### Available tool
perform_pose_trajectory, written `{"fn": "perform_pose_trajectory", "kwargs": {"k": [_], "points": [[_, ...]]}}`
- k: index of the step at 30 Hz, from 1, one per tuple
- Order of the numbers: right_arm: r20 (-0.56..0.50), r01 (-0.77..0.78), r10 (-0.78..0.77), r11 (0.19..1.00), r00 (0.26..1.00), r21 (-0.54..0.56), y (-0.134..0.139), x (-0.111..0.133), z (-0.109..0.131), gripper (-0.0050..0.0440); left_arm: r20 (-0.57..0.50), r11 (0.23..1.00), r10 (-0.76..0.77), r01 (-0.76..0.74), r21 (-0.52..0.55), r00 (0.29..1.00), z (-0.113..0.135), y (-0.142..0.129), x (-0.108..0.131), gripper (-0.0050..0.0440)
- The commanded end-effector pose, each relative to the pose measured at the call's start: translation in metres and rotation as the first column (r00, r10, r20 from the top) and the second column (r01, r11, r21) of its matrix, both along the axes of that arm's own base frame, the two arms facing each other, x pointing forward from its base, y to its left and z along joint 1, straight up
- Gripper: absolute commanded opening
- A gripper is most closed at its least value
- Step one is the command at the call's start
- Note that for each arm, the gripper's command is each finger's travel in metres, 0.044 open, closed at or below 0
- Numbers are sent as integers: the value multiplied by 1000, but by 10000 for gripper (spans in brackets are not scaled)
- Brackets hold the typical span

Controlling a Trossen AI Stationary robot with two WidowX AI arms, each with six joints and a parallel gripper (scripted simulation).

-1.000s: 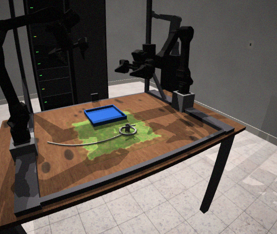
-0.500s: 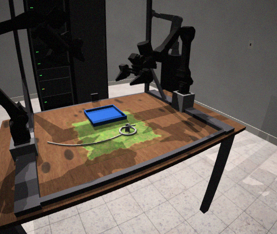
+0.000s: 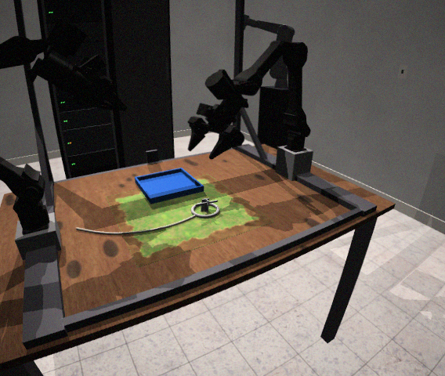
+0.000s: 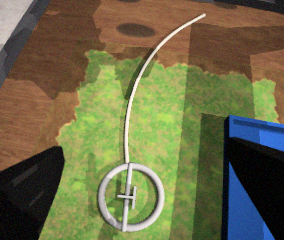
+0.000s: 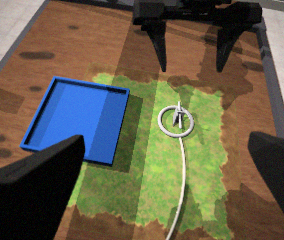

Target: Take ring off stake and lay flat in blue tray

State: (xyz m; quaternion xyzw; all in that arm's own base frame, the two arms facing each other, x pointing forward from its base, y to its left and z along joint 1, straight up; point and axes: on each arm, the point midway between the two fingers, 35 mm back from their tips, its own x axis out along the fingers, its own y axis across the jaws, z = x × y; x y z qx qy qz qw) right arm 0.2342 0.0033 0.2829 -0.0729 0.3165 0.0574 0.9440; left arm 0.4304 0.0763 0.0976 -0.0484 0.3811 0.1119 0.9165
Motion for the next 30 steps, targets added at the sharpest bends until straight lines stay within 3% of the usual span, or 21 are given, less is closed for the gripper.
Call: {"fn": "perform_pose_trajectory", "kwargs": {"k": [1, 5, 8, 12, 29, 30], "points": [[51, 114, -117, 992, 992, 52, -16, -10, -4, 440, -104, 1000, -20, 17, -25, 994, -7, 3, 8, 440], [66, 157, -162, 985, 985, 75, -21, -14, -6, 440, -162, 999, -28, 22, -39, 986, -15, 4, 8, 440], [85, 209, -218, 972, 972, 105, -28, -18, -9, 440, -290, 997, -43, 24, -70, 956, -33, 3, -3, 440], [84, 227, -238, 967, 968, 117, -30, -19, -13, 440, -380, 995, -57, 22, -94, 923, -45, 3, -10, 440], [91, 220, -231, 969, 969, 115, -29, -18, -9, 440, -381, 995, -58, 24, -93, 923, -43, 2, -9, 440], [91, 220, -231, 969, 969, 115, -29, -18, -9, 440, -386, 995, -55, 21, -94, 921, -44, 1, -12, 416]]}}
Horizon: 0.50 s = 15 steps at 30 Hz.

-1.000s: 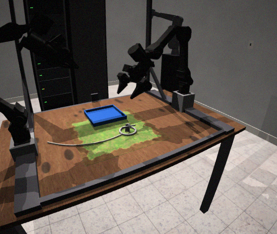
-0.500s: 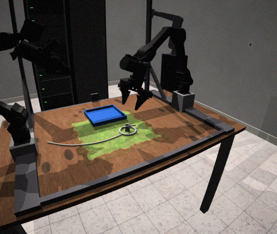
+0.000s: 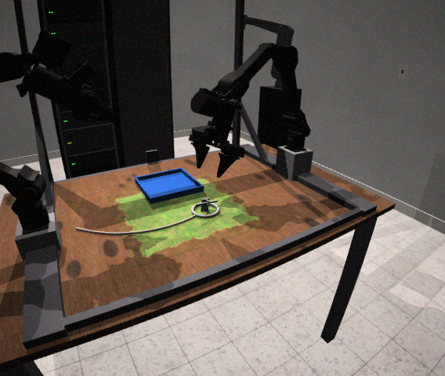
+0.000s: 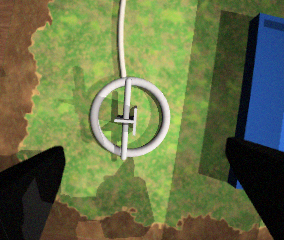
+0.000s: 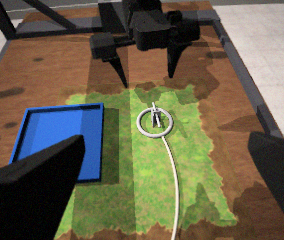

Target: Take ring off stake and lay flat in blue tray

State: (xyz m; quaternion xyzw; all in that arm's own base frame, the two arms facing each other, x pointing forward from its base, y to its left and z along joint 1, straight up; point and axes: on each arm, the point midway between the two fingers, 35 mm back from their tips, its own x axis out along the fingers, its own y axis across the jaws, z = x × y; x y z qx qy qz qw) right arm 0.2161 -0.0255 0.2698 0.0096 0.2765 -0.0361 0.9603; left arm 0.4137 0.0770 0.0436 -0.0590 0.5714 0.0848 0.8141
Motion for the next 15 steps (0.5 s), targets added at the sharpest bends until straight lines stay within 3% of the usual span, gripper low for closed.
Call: {"fn": "perform_pose_trajectory", "kwargs": {"k": [1, 7, 9, 13, 15], "points": [[13, 3, -3, 1000, 1000, -1, 0, 0, 4, 440, 19, 1000, -6, 6, 3, 1000, 7, 1, 7, 392], [13, 3, -3, 1000, 1000, -1, 0, 0, 4, 440, -45, 999, -36, 36, -3, 998, -5, -2, 15, 248], [13, 3, -3, 1000, 1000, -1, 0, 0, 4, 440, -45, 999, -36, 36, -3, 998, -5, -2, 15, 248], [13, 3, -3, 1000, 1000, -1, 0, 0, 4, 440, -141, 997, -74, 72, -16, 987, -24, -4, 25, 152], [13, 3, -3, 1000, 1000, -1, 0, 0, 4, 440, -179, 996, -90, 87, -23, 980, -33, -5, 29, 146]]}}
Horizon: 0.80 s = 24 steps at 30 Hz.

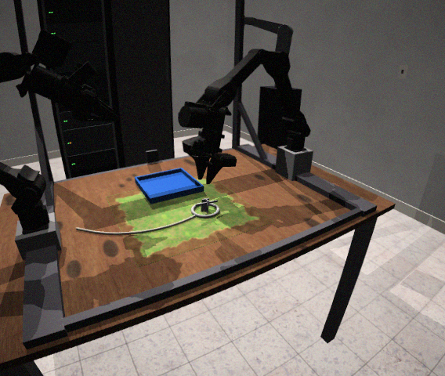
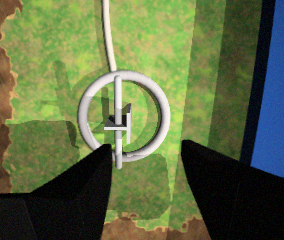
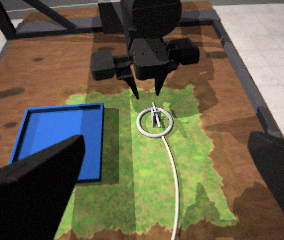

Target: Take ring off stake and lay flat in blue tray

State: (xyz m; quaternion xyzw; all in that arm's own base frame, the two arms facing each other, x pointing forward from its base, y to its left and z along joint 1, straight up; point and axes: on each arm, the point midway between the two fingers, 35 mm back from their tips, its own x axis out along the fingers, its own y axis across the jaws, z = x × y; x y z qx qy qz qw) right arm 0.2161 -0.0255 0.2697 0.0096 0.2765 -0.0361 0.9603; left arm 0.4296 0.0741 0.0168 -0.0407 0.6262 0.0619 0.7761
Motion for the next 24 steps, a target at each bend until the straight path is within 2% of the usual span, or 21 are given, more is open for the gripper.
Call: {"fn": "perform_pose_trajectory", "kwargs": {"k": [1, 9, 17, 24], "points": [[13, 3, -3, 1000, 1000, -1, 0, 0, 4, 440, -64, 999, -38, 37, -8, 997, -9, -3, 14, 146], [13, 3, -3, 1000, 1000, -1, 0, 0, 4, 440, -170, 998, -55, 49, -41, 984, -51, -19, 22, 146], [13, 3, -3, 1000, 1000, -1, 0, 0, 4, 440, -185, 998, -55, 48, -43, 981, -59, -21, 22, 146], [13, 3, -3, 1000, 1000, -1, 0, 0, 4, 440, -196, 998, -57, 49, -45, 979, -80, -21, 22, 146]]}}
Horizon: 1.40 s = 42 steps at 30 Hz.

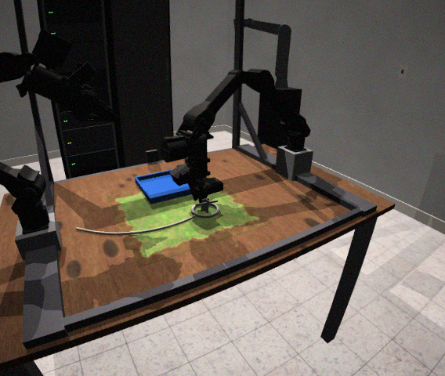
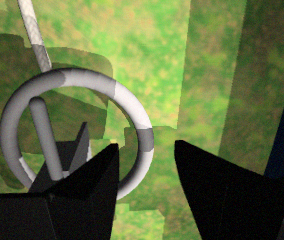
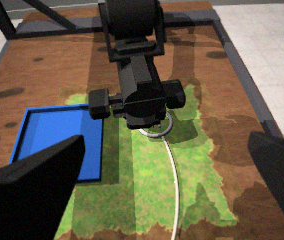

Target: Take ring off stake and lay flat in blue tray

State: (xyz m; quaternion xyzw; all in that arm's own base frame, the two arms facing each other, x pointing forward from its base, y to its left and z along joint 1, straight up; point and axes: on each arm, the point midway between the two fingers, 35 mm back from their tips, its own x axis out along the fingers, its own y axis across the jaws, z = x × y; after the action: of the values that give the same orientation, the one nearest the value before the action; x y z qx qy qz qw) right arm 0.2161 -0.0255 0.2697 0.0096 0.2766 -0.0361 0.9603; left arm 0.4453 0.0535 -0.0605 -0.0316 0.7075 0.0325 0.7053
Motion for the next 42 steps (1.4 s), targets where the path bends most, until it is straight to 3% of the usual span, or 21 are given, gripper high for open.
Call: {"fn": "perform_pose_trajectory", "kwargs": {"k": [1, 6, 19, 23, 30, 42], "points": [[13, 3, -3, 1000, 1000, -1, 0, 0, 4, 440, 16, 1000, 2, -2, -2, 1000, -4, -1, 6, 146], [13, 3, -3, 1000, 1000, -1, 0, 0, 4, 440, 16, 1000, 2, -2, -2, 1000, -9, -1, 6, 146], [13, 3, -3, 1000, 1000, -1, 0, 0, 4, 440, 29, 1000, 2, -2, 2, 1000, -2, 0, 7, 47], [13, 3, -3, 1000, 1000, -1, 0, 0, 4, 440, 32, 1000, 2, -2, 2, 999, 1, 0, 6, 47], [13, 3, -3, 1000, 1000, -1, 0, 0, 4, 440, 31, 1000, 1, -1, 2, 1000, -1, 1, 7, 0], [13, 3, -3, 1000, 1000, -1, 0, 0, 4, 440, 36, 1000, 1, -1, 3, 999, 14, 0, 1, 3]]}}
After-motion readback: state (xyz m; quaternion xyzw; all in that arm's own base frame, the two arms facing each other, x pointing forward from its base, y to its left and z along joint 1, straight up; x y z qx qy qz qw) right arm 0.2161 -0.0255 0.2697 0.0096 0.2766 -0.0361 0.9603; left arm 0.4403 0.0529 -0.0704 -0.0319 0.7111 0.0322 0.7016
